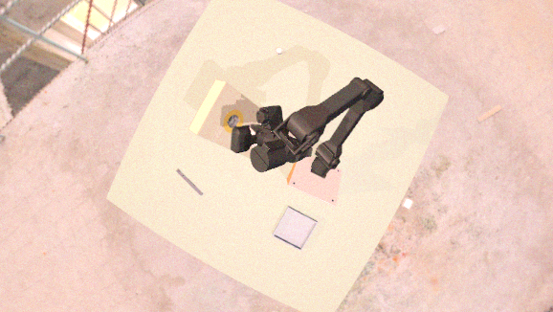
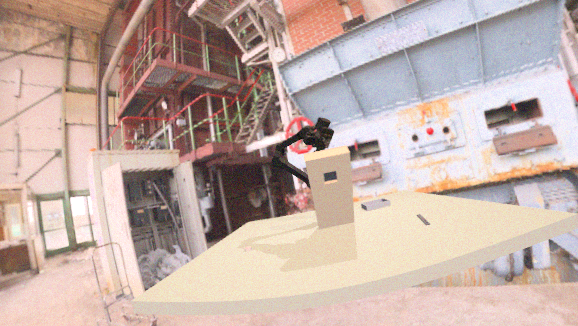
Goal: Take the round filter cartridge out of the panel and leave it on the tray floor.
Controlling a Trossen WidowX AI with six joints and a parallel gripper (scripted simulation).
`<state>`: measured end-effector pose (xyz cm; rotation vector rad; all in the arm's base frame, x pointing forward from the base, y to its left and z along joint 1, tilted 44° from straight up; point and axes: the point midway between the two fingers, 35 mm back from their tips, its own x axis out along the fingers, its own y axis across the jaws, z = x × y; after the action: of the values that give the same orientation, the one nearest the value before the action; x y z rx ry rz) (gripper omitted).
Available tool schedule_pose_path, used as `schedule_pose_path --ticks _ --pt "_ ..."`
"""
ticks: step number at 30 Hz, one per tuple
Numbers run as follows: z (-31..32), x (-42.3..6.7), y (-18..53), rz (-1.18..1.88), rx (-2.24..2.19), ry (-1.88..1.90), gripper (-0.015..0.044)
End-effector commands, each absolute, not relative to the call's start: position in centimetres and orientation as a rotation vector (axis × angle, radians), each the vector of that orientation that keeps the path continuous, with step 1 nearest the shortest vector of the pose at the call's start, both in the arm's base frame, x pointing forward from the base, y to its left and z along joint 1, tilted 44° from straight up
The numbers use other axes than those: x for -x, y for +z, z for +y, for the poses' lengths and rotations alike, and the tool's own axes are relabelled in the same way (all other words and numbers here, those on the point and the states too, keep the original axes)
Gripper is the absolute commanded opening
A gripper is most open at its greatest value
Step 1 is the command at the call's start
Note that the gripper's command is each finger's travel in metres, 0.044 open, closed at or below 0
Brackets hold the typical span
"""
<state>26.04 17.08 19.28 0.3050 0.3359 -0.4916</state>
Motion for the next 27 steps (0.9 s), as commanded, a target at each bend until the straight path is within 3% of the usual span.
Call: schedule_pose_path --ticks 1,3,8,14,27 --pt "19.0 -25.7 21.5 0.324 -0.315 -0.487 0.0382" --pt "19.0 -25.7 21.5 0.324 -0.315 -0.487 0.0434" --pt "16.1 -25.1 17.6 0.546 0.082 -0.500 0.0305" --pt "11.1 -22.6 12.5 0.937 0.646 -0.433 0.0305" --pt "10.6 -22.9 12.0 0.951 0.660 -0.428 0.0305"
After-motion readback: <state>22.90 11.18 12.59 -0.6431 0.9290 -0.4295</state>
